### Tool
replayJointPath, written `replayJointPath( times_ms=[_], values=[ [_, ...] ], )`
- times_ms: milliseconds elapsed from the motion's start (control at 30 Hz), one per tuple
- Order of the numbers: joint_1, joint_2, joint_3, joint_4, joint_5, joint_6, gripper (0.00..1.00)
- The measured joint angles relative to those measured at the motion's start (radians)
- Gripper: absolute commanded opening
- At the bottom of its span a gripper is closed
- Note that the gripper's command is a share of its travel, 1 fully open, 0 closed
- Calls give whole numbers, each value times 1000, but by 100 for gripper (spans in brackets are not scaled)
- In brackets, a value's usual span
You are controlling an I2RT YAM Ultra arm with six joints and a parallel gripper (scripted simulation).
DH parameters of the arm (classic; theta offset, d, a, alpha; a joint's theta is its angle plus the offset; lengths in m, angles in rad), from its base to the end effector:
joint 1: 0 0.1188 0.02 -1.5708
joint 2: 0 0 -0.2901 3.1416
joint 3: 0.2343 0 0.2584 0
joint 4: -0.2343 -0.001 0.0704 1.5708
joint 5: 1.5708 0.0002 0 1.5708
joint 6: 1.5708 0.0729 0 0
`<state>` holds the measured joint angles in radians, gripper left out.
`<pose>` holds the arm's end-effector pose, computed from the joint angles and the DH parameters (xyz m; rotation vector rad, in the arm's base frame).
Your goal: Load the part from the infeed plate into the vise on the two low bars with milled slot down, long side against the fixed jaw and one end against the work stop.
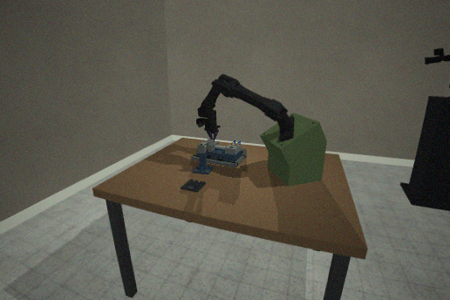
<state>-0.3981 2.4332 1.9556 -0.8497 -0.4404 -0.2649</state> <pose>0.4952 -0.1735 0.1129 0.1072 2.7321 0.4696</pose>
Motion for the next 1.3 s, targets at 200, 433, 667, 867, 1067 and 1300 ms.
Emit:
replayJointPath(
  times_ms=[200,433,667,867,1067,1300],
  values=[
    [-22,6,21,-13,-2,-15,0],
    [-26,15,39,-20,-5,-26,0],
    [-26,15,39,-24,-6,-30,0],
    [-26,15,39,-29,-7,-32,0],
    [-32,11,39,-46,-8,-39,0],
    [-50,-24,39,-78,-10,-51,0]
  ],
)
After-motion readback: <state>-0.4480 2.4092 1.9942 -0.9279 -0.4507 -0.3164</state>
